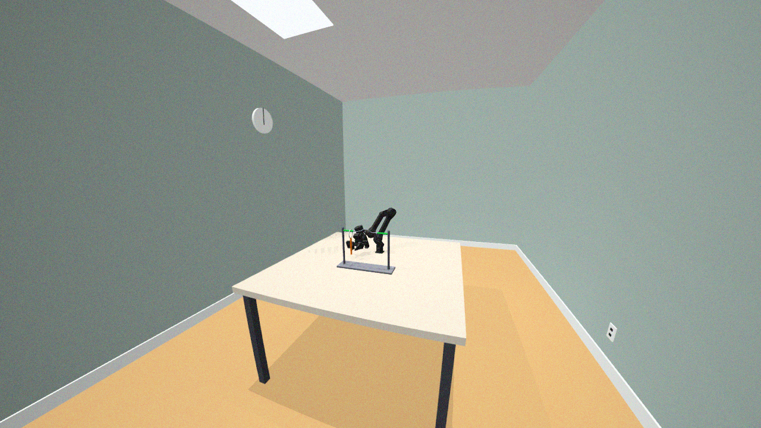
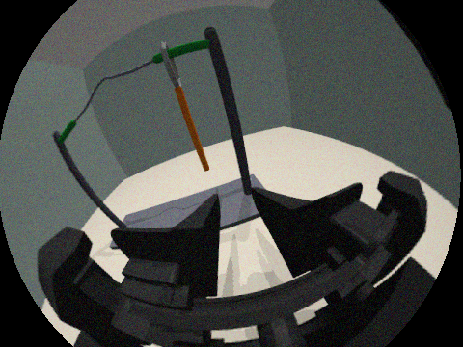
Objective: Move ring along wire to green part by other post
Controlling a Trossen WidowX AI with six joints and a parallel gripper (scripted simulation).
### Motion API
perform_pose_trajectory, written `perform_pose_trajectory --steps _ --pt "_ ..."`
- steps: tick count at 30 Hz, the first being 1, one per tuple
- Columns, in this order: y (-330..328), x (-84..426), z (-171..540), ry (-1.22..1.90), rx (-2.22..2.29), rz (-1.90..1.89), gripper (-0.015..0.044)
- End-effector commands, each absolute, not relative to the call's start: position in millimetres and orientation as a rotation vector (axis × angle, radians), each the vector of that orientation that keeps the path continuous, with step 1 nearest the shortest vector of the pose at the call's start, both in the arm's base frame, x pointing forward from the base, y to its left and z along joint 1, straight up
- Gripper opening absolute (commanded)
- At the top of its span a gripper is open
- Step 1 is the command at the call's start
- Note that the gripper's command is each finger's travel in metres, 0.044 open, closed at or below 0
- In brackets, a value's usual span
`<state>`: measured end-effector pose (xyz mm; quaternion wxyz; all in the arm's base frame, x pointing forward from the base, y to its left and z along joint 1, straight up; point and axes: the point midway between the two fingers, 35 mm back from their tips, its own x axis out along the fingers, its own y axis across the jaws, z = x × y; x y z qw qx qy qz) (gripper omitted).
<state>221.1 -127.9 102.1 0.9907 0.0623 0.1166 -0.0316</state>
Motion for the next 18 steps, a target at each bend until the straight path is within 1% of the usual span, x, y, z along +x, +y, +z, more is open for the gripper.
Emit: perform_pose_trajectory --steps 1,10,18 --pt "-104.3 210.1 89.2 0.222 0.009 0.029 0.016" --pt "-104.7 212.6 90.9 0.222 0.007 0.029 0.016" --pt "-105.0 244.5 116.5 0.19 -0.013 0.022 0.016"
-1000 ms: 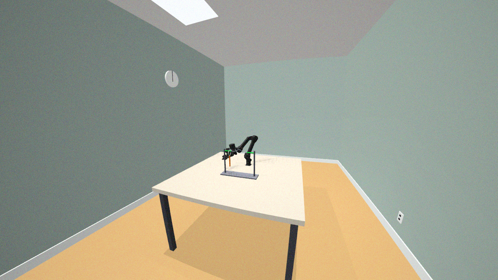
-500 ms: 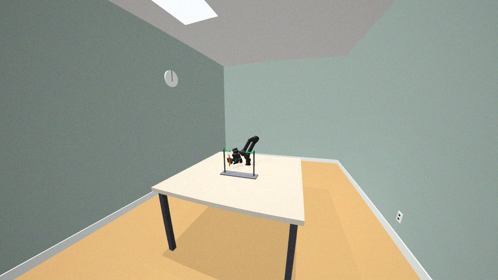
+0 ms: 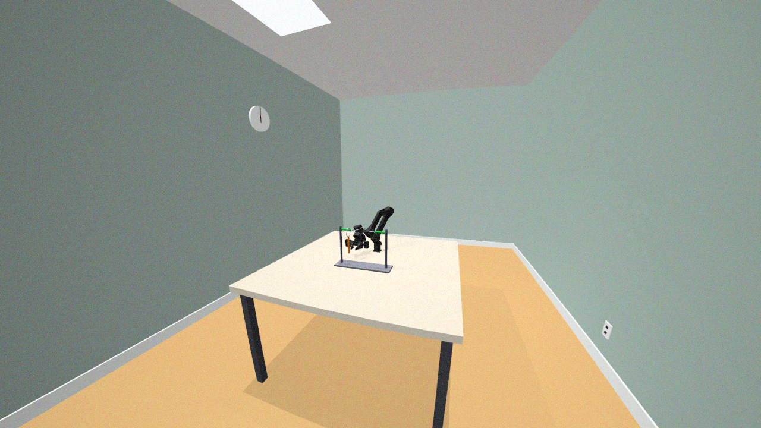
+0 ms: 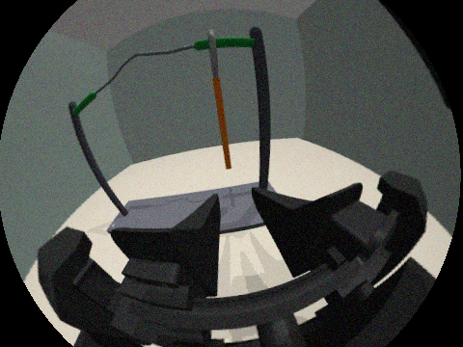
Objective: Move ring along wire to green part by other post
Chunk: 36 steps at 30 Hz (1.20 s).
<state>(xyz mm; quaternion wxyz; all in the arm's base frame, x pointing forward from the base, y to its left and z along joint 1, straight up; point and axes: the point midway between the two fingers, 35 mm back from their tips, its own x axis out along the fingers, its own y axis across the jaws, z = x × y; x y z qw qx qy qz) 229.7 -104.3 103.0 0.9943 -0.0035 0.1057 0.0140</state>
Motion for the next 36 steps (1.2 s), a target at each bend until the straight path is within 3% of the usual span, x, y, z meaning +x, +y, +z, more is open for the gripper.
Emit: perform_pose_trajectory --steps 1,36 --pt "-104.4 248.8 120.4 0.183 -0.014 0.021 0.016" --pt "-104.9 296.5 128.7 0.161 -0.015 0.019 0.016"
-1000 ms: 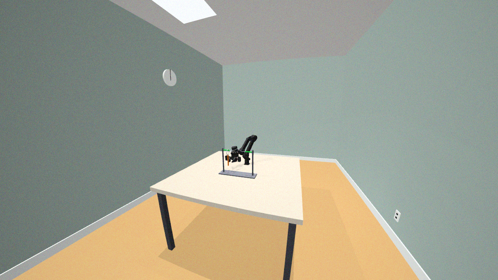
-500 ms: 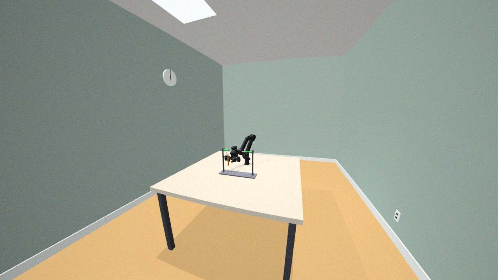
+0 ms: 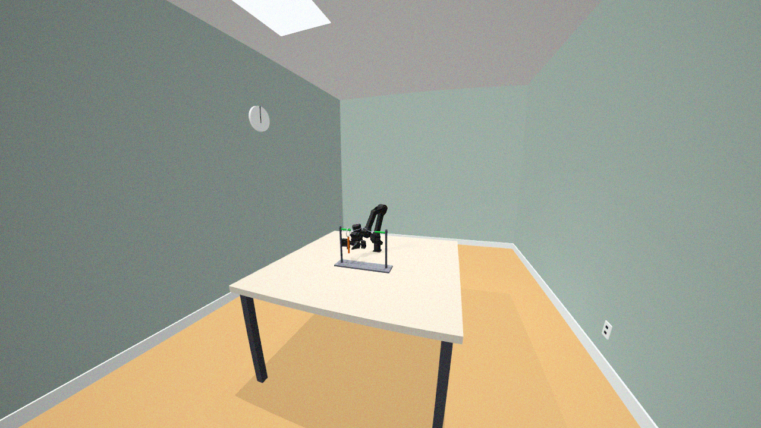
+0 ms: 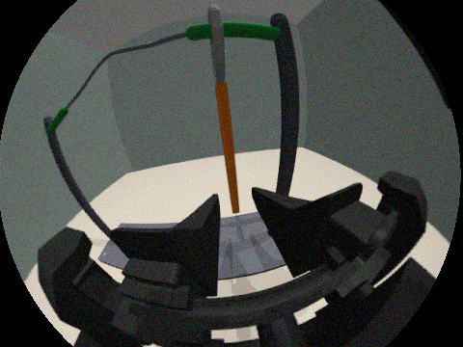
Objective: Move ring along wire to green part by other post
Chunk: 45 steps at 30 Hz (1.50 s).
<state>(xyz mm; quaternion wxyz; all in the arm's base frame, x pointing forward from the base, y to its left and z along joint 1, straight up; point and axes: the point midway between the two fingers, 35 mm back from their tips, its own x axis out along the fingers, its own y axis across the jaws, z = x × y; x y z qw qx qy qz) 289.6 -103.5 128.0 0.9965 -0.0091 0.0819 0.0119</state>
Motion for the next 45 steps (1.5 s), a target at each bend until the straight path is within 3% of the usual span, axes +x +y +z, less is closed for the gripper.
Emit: perform_pose_trajectory --steps 1,25,45 --pt "-104.9 298.0 128.5 0.161 -0.015 0.019 0.016" --pt "-100.5 334.2 119.6 0.155 -0.013 0.019 0.016" --pt "-100.3 335.5 119.2 0.155 -0.013 0.019 0.016"
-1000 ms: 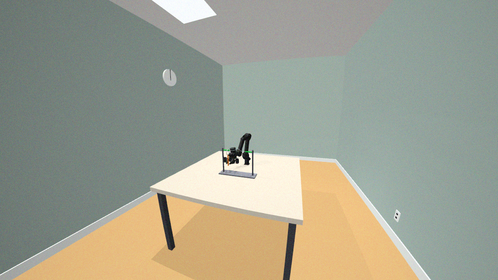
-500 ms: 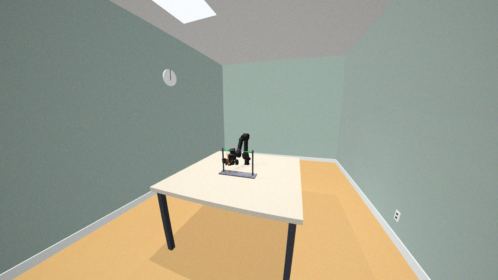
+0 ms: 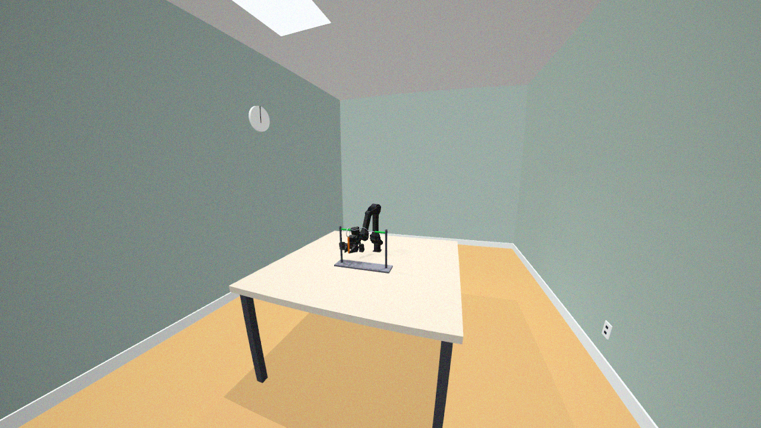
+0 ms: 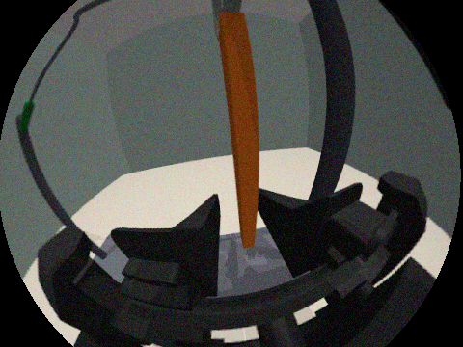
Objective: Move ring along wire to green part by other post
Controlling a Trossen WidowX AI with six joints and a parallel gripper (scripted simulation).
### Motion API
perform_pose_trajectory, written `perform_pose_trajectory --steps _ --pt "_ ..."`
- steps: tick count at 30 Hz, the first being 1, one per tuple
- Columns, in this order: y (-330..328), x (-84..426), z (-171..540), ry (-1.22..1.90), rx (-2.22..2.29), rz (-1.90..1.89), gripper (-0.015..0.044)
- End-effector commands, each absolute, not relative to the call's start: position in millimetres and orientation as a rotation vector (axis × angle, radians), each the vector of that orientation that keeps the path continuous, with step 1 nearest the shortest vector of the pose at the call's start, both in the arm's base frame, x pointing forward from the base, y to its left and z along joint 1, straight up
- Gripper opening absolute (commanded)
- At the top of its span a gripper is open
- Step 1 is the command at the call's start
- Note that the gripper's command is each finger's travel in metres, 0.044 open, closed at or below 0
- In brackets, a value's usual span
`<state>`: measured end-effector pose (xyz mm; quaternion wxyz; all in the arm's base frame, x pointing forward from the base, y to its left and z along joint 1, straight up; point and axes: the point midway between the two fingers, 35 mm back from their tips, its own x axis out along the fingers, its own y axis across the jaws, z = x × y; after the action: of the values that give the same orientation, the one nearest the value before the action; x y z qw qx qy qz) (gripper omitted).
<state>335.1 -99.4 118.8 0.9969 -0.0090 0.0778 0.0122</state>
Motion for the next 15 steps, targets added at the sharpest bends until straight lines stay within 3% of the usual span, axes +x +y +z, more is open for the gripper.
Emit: perform_pose_trajectory --steps 1,4,15 --pt "-100.3 335.5 119.2 0.155 -0.013 0.019 0.016" --pt "-100.3 335.5 119.2 0.155 -0.013 0.019 0.016" --pt "-99.4 335.1 118.8 0.156 -0.018 0.024 -0.0129"
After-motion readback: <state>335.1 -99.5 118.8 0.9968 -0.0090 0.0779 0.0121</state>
